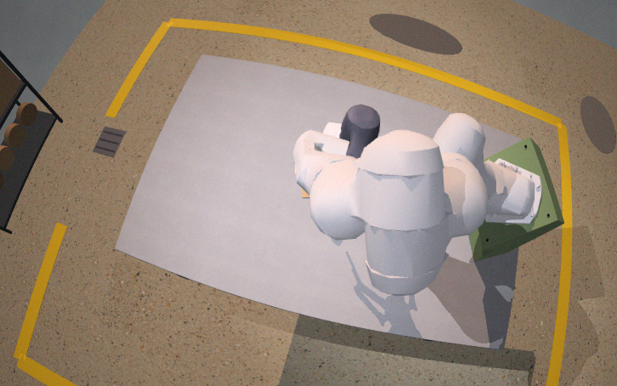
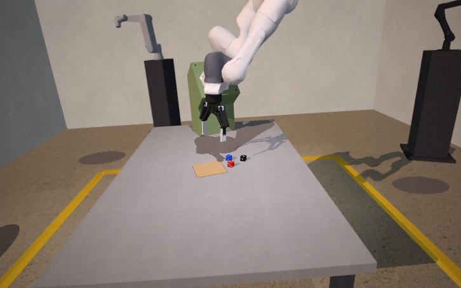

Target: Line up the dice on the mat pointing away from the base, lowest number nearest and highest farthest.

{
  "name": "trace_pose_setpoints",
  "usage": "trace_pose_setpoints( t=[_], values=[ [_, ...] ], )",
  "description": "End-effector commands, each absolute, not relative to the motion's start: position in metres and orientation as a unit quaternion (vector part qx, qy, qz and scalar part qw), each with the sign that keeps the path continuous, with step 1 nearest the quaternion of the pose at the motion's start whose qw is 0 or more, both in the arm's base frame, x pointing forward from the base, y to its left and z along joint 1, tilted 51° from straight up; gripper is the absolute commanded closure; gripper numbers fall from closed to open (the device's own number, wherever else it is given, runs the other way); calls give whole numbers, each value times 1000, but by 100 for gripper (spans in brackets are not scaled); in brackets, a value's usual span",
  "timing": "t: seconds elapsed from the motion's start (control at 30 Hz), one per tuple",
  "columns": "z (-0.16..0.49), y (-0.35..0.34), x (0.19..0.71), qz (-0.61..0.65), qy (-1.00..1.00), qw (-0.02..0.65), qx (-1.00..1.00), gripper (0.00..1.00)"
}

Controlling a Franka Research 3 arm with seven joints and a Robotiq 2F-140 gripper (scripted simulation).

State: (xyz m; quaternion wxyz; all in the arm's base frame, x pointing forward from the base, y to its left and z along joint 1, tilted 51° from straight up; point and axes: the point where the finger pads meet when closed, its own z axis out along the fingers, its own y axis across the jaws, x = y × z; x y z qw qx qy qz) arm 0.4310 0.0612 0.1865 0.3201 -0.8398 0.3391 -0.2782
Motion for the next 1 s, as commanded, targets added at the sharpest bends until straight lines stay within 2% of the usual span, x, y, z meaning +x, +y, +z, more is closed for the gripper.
trace_pose_setpoints(
  t=[0.0,0.73,0.97],
  values=[
    [187,64,428,-275,343,323,-838,0],
    [190,74,423,-277,330,326,-842,0],
    [203,110,398,-284,279,338,-853,0]
  ],
)
